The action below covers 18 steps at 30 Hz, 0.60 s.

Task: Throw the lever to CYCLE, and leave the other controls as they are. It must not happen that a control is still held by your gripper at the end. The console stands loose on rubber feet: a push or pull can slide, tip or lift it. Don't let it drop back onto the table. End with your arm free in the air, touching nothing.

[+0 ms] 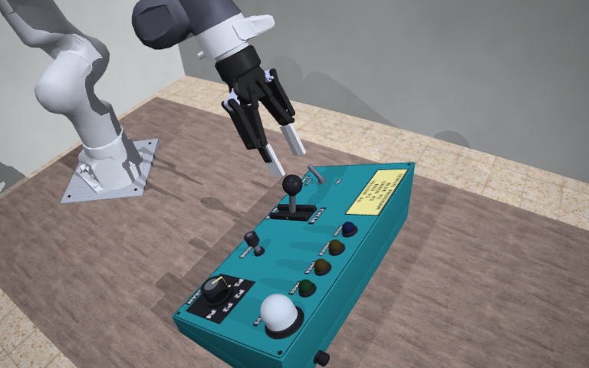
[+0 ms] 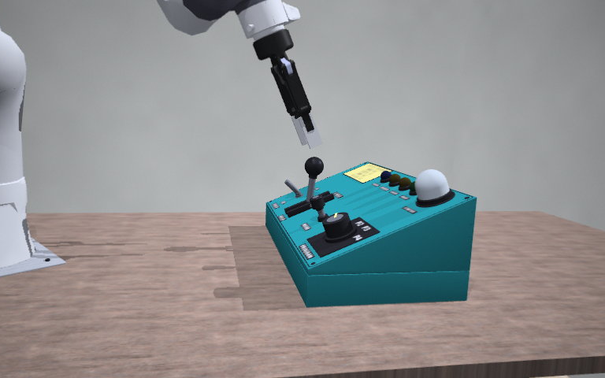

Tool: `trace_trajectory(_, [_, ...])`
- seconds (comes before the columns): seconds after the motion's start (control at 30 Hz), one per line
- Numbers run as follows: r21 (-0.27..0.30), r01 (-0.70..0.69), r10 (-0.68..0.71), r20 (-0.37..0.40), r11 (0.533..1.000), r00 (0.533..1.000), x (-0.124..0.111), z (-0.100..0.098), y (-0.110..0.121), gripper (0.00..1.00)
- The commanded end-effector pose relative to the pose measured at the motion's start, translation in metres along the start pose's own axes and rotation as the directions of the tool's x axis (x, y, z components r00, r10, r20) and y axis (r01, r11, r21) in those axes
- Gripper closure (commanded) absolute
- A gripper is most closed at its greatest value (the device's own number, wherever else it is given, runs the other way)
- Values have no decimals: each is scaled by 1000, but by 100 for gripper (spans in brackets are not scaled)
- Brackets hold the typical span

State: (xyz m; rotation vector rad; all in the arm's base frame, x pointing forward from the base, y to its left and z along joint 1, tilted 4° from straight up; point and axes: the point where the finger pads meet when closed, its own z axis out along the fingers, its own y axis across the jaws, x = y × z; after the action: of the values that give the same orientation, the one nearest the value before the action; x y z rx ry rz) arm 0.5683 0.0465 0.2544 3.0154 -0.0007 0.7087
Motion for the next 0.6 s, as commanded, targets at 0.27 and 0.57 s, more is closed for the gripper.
trace_trajectory(0.27, [-16,-9,9,29,1000,1000,-9,-21,4,56])
trace_trajectory(0.57, [-16,-9,9,29,1000,1000,-9,-21,4,0])
